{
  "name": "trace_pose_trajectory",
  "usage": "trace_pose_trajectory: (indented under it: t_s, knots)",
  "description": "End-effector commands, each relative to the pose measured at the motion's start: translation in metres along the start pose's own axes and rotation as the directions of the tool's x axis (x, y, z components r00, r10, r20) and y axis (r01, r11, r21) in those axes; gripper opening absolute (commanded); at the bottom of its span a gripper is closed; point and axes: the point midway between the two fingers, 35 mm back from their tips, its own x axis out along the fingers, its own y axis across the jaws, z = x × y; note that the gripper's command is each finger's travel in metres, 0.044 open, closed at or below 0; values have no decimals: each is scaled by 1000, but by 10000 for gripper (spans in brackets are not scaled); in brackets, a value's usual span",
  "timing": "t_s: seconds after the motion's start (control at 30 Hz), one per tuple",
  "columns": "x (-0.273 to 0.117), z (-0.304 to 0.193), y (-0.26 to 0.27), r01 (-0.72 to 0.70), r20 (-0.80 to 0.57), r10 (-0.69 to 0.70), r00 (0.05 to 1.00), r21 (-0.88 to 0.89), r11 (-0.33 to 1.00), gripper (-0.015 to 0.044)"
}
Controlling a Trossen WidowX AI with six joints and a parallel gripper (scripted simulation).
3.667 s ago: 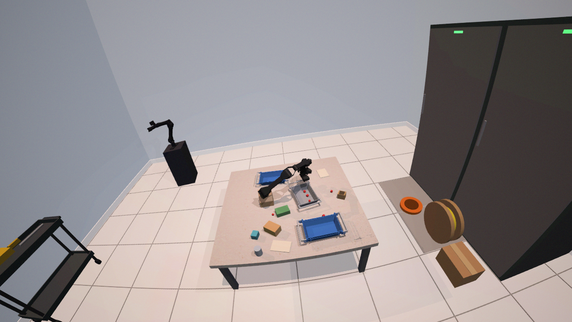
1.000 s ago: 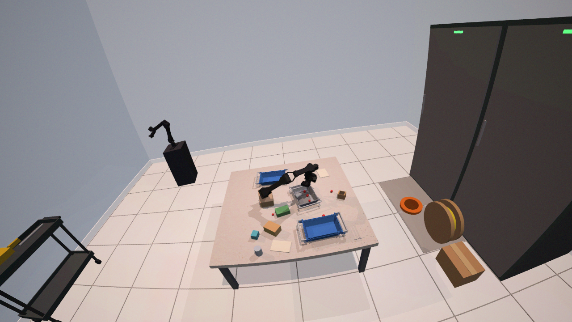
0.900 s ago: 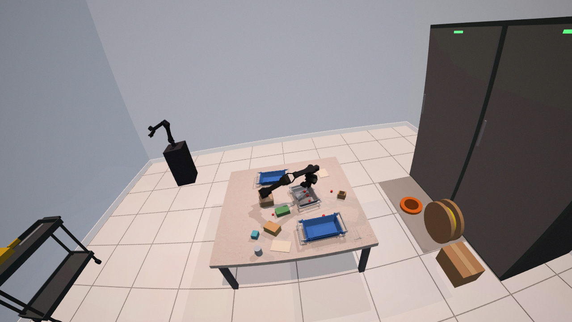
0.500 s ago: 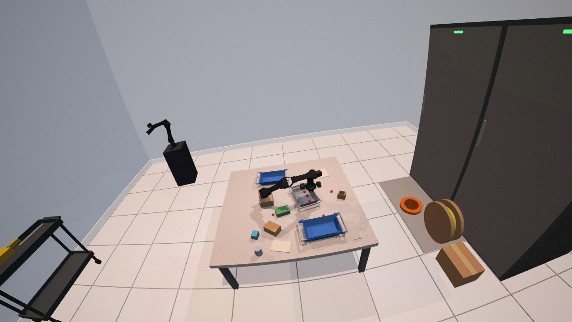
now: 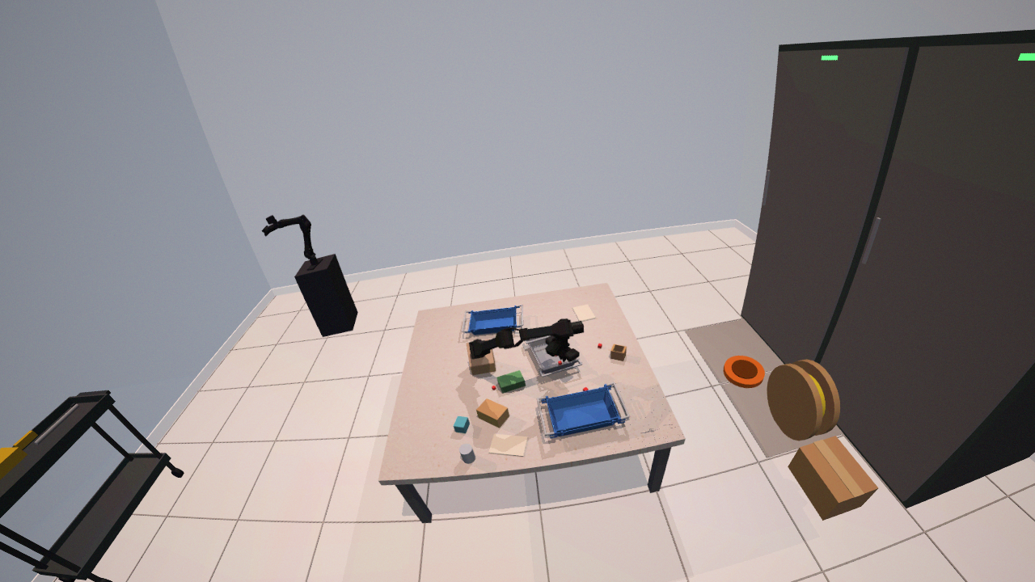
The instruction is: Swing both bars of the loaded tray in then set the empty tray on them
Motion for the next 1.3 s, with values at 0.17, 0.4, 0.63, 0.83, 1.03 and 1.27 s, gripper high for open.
trace_pose_trajectory:
  t_s: [0.17,0.4,0.63,0.83,1.03,1.27]
  knots:
    - [-5,26,25,-20,-5,23,1000,329,944,88]
    - [-3,25,25,-20,-5,23,1000,329,944,88]
    - [22,24,26,-20,-5,23,1000,329,944,88]
    - [48,25,26,-22,-4,25,1000,329,944,88]
    - [54,26,27,-23,-4,26,1000,329,944,88]
    - [35,22,16,-21,-5,24,1000,329,944,88]
